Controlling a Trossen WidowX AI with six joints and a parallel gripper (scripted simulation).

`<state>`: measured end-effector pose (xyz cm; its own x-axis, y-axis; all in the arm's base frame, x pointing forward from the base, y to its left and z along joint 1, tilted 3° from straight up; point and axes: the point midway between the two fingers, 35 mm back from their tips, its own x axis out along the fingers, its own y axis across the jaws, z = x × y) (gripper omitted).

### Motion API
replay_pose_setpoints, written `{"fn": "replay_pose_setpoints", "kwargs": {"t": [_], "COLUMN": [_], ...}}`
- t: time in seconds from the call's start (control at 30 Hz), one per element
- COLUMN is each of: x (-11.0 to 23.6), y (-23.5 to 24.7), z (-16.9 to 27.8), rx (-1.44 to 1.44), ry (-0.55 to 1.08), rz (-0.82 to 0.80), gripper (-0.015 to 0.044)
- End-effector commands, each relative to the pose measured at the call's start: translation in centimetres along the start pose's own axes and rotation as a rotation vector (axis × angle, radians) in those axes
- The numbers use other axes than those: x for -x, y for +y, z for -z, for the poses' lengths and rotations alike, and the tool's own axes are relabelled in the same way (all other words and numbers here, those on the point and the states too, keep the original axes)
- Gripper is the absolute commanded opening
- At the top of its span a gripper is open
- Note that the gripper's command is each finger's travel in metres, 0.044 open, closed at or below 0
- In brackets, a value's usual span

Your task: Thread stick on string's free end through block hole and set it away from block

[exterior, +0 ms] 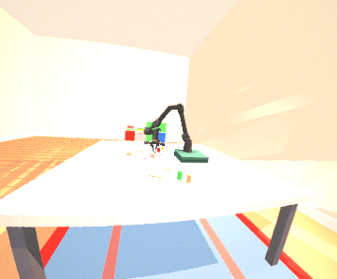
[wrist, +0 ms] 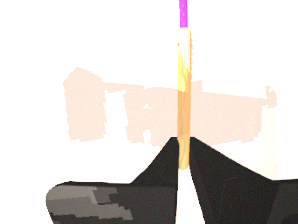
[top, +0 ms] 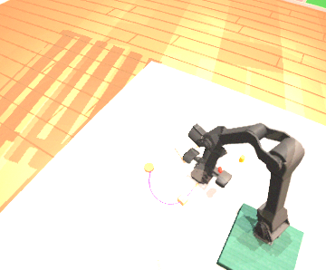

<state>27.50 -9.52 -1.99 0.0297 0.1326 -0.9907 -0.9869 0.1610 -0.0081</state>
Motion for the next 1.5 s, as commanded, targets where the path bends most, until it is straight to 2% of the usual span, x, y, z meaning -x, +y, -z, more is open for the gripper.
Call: {"fn": "replay_pose_setpoints", "kwargs": {"t": [0.0,0.5,0.77,0.93,1.07,1.27,1.37,1.47], "x": [-0.2,-0.2,1.0,7.8,8.0,7.8,9.7,10.6], "y": [-0.1,-0.1,-0.2,-0.3,-0.3,-0.8,-0.8,-0.7], "z": [0.3,0.3,-0.1,-0.8,-0.8,-0.7,-0.9,-1.0], "rx": [0.002,0.002,0.0,0.001,0.001,0.0,0.0,0.0], "ry": [0.008,0.008,0.0,-0.002,-0.002,0.003,0.002,0.002], "rz": [0.001,0.001,0.002,0.013,0.013,0.033,0.031,0.03], "gripper": [0.0,0.0,0.021,0.021,0.021,0.0368,0.044,0.044]}}
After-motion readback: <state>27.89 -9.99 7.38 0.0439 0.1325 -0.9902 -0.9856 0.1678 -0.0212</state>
